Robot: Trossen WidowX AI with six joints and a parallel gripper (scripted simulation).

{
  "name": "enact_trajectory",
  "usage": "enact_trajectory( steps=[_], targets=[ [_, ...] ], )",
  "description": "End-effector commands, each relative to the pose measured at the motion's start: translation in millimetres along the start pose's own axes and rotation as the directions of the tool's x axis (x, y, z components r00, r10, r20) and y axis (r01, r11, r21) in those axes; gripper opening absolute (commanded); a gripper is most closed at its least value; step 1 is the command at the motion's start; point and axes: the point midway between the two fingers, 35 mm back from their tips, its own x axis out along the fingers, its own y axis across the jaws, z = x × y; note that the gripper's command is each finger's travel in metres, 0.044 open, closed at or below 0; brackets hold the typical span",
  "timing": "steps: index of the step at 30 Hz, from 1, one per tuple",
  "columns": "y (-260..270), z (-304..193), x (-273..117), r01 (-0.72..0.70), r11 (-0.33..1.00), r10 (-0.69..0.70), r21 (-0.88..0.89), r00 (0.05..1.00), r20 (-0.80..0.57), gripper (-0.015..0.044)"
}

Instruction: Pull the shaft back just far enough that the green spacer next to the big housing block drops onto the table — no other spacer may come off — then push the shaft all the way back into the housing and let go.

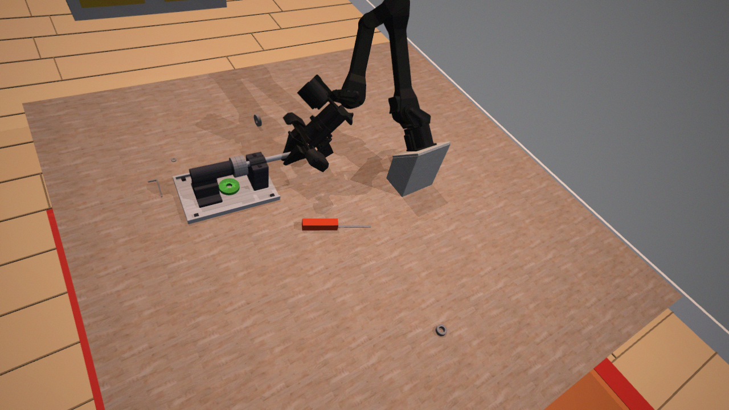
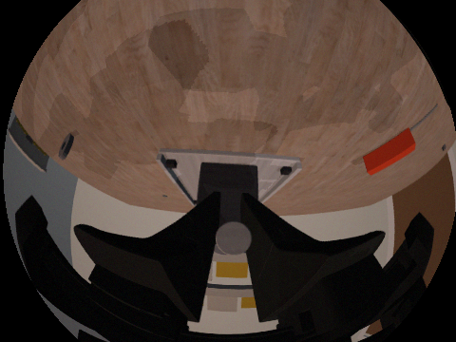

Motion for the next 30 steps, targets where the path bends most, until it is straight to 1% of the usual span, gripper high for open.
enact_trajectory(
  steps=[1, 30],
  targets=[
    [-0.5, -1.9, 2.4, 0.003, 1.000, -0.003, 0.003, 1.000, -0.001, 0.0000],
    [-0.3, -9.6, 9.8, 0.002, 1.000, -0.002, 0.004, 1.000, -0.001, 0.0000]
  ],
)
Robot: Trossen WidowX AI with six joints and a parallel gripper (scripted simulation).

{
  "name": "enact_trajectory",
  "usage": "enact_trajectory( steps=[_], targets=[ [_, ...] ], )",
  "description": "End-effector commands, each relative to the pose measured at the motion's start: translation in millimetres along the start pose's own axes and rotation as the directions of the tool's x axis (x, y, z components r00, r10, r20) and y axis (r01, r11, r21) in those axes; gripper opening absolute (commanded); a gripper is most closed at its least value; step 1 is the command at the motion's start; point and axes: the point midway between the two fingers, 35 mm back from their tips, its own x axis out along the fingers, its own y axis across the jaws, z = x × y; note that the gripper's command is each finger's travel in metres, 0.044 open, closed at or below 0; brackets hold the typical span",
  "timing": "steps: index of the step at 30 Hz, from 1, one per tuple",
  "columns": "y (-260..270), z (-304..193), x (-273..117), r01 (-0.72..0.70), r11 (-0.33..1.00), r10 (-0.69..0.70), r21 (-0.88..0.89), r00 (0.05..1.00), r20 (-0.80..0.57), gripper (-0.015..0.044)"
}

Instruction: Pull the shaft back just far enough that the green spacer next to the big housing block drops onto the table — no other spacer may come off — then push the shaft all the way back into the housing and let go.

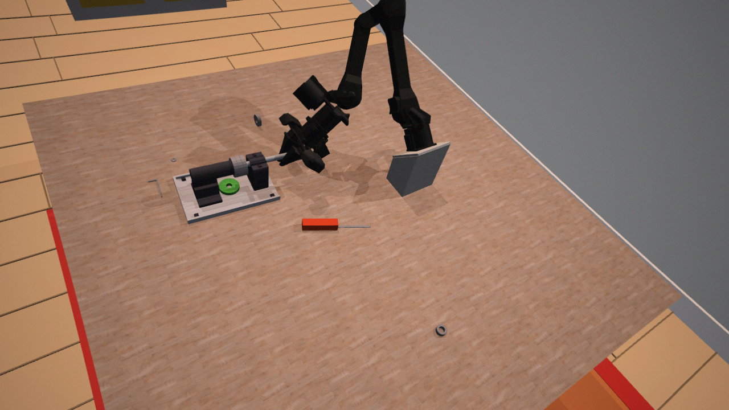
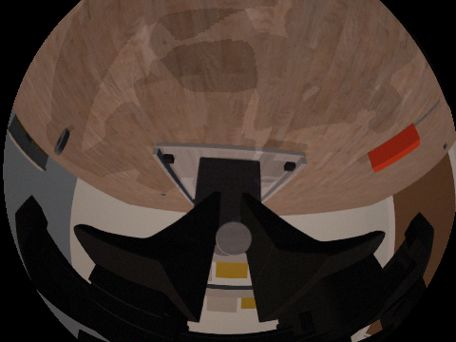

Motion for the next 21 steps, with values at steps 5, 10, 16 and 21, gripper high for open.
enact_trajectory(
  steps=[5, 10, 16, 21],
  targets=[
    [-0.4, -3.1, 3.4, 0.002, 1.000, -0.002, 0.006, 1.000, -0.001, 0.0000],
    [-0.4, -4.4, 4.7, 0.002, 1.000, -0.002, 0.006, 1.000, -0.001, 0.0000],
    [-0.3, -6.0, 6.2, 0.002, 1.000, -0.002, 0.006, 1.000, -0.001, 0.0000],
    [-0.3, -7.3, 7.5, 0.002, 1.000, -0.002, 0.006, 1.000, -0.002, 0.0000]
  ],
)
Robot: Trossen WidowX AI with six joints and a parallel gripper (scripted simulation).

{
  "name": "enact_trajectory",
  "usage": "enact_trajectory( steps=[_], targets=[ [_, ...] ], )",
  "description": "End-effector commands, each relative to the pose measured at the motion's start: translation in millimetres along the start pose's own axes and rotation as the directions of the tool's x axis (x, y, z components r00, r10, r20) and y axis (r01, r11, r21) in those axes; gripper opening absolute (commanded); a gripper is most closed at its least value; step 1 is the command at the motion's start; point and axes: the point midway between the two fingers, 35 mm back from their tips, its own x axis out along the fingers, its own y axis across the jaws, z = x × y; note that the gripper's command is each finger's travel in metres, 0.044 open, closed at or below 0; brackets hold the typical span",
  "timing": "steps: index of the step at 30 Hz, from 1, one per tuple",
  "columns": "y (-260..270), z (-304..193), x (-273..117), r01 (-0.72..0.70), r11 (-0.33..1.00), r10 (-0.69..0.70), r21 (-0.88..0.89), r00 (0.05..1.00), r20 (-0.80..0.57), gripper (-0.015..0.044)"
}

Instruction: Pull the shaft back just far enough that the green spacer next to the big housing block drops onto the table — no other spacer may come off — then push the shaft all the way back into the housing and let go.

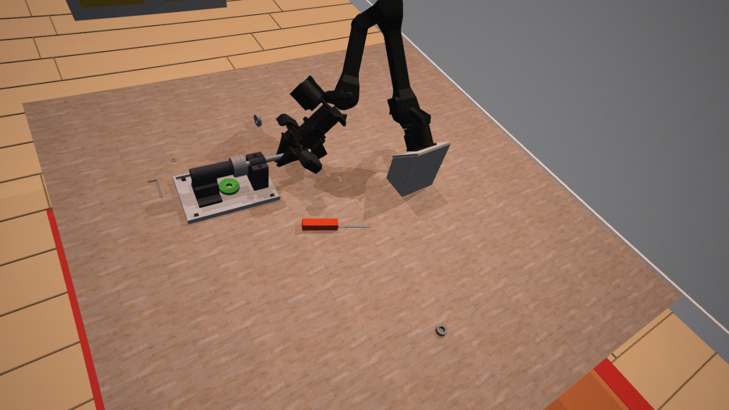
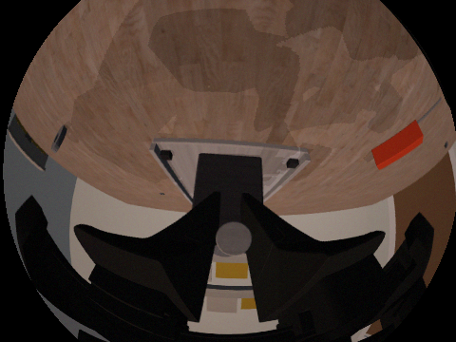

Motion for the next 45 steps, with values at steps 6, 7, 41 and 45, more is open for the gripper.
enact_trajectory(
  steps=[6, 7, 41, 45],
  targets=[
    [-0.3, -3.4, 3.6, 0.002, 1.000, -0.002, 0.006, 1.000, -0.002, 0.0000],
    [-0.3, -3.6, 3.9, 0.002, 1.000, -0.002, 0.006, 1.000, -0.002, 0.0000],
    [-0.2, -12.7, 12.6, 0.002, 1.000, -0.002, 0.006, 1.000, -0.002, 0.0000],
    [-0.1, -13.7, 13.7, 0.002, 1.000, -0.002, 0.006, 1.000, -0.002, 0.0000]
  ],
)
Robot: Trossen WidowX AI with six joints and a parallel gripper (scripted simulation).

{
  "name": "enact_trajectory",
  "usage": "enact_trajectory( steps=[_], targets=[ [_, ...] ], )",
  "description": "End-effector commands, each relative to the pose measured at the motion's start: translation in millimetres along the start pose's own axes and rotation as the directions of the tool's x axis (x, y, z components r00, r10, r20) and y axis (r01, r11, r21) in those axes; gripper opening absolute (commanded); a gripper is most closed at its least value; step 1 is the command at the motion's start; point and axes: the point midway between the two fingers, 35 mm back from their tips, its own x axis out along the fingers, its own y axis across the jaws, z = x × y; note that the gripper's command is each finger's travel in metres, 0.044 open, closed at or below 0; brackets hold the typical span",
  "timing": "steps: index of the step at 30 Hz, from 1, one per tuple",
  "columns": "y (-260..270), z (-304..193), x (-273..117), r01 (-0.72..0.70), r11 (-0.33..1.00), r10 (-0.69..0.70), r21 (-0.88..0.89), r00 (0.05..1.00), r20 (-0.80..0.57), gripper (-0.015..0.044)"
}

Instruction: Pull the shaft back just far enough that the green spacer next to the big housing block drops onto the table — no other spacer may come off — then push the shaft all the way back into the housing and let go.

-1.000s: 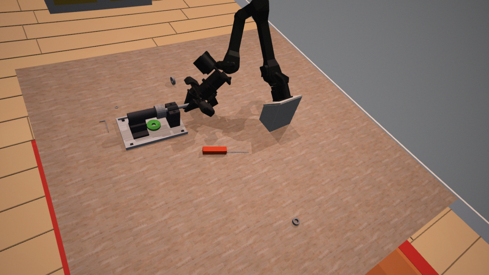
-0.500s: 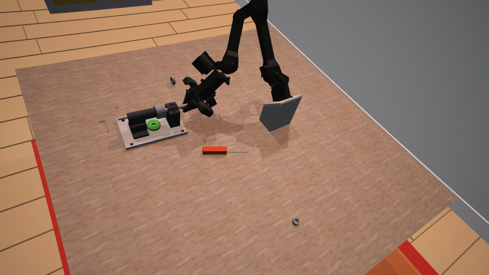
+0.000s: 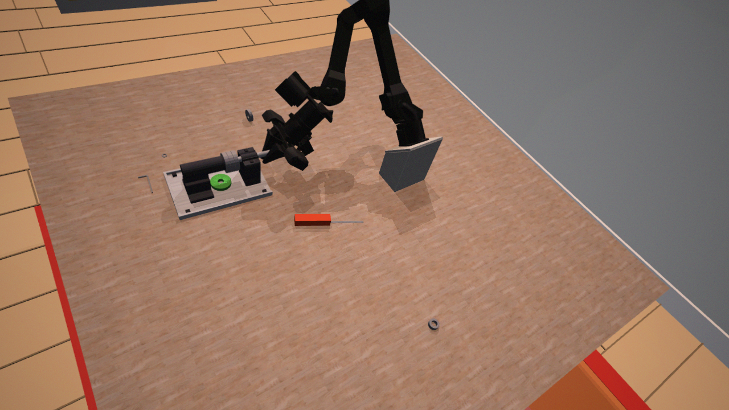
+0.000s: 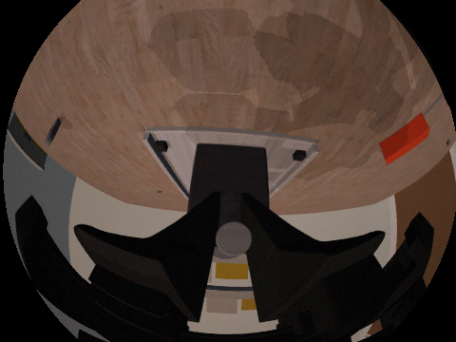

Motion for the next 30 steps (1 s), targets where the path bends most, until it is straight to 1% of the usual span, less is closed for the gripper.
enact_trajectory(
  steps=[1, 30],
  targets=[
    [-0.4, -2.2, 2.4, 0.002, 1.000, -0.002, 0.006, 1.000, -0.002, 0.0000],
    [0.0, -8.6, 8.1, 0.002, 1.000, -0.002, 0.006, 1.000, -0.002, 0.0000]
  ],
)
